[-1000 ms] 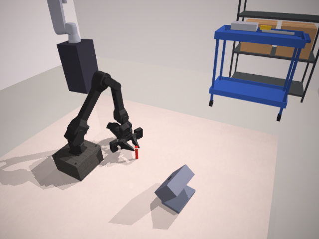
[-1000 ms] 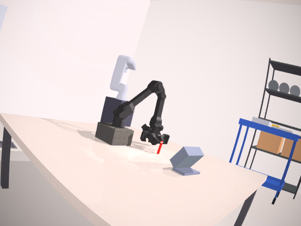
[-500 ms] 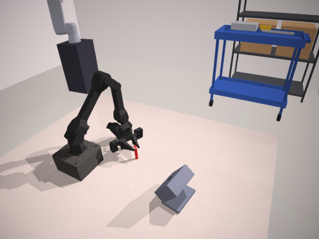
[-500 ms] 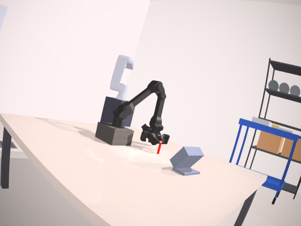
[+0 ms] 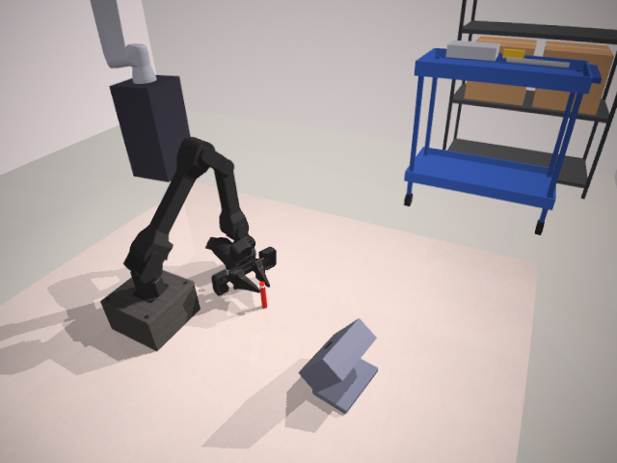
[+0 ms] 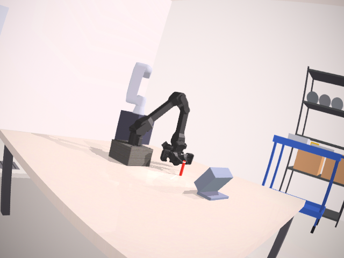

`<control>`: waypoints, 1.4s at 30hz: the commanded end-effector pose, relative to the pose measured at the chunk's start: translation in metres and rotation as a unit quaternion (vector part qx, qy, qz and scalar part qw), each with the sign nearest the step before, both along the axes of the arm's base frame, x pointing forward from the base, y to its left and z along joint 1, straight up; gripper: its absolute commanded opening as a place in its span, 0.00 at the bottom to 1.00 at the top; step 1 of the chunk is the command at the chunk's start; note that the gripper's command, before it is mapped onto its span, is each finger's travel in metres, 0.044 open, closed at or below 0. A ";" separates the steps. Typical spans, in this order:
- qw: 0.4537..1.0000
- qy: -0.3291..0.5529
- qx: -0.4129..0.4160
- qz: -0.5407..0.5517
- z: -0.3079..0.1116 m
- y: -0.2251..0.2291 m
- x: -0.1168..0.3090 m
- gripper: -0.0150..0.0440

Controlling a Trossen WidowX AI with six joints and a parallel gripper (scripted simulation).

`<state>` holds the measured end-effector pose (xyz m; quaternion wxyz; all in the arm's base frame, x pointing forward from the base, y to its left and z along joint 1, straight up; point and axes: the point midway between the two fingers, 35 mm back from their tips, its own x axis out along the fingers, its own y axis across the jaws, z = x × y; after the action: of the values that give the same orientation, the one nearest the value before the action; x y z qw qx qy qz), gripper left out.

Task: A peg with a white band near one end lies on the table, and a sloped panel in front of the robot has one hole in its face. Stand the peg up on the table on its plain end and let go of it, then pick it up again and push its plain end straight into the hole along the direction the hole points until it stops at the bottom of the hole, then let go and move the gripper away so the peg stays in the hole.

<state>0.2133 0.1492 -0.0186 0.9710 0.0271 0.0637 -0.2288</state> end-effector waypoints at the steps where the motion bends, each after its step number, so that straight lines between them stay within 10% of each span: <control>1: 1.000 0.000 0.000 0.000 0.000 0.000 0.000 0.47; 8: 1.000 0.000 0.000 0.000 0.000 0.000 0.000 0.47; 20: 1.000 0.000 0.000 0.000 0.000 0.000 0.000 1.00; 27: 1.000 0.000 0.000 0.000 0.008 0.002 0.001 1.00; 42: 1.000 0.000 0.001 0.000 0.160 -0.002 0.000 1.00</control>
<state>0.2141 0.1498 0.1348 0.9709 0.0342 0.0626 -0.2287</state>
